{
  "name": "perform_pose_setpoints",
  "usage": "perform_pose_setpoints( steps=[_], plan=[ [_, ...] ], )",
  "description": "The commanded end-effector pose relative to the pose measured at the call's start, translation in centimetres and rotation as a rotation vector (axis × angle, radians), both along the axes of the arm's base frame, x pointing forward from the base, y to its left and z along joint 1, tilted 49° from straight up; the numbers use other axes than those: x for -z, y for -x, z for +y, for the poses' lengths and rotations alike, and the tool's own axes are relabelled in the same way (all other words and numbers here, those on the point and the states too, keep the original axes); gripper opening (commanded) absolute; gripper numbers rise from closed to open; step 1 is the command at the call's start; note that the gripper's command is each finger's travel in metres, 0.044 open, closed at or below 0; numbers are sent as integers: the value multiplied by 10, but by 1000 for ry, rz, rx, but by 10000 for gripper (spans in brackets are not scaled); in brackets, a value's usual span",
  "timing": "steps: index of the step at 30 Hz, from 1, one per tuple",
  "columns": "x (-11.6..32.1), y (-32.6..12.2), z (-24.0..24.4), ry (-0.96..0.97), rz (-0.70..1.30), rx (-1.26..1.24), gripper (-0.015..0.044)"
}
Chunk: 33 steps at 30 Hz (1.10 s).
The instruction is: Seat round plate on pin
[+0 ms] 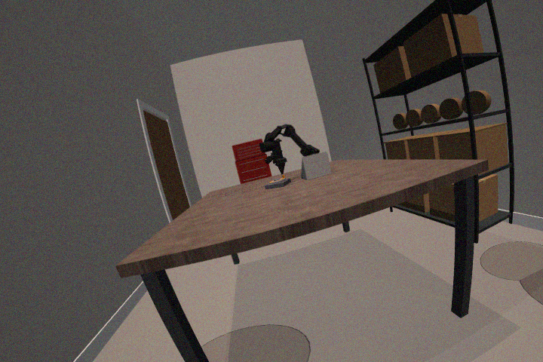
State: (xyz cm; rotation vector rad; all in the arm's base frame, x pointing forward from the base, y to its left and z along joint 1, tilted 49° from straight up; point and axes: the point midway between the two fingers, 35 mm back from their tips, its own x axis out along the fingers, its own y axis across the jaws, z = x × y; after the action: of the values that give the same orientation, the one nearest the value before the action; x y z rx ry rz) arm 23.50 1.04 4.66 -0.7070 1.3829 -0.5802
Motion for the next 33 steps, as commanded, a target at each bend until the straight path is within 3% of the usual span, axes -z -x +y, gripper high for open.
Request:
perform_pose_setpoints(
  steps=[1, 33],
  plan=[
    [7, -1, -11, 7, 5, -3, 0],
    [34, 9, 12, 5, 5, -3, 0]
  ],
)
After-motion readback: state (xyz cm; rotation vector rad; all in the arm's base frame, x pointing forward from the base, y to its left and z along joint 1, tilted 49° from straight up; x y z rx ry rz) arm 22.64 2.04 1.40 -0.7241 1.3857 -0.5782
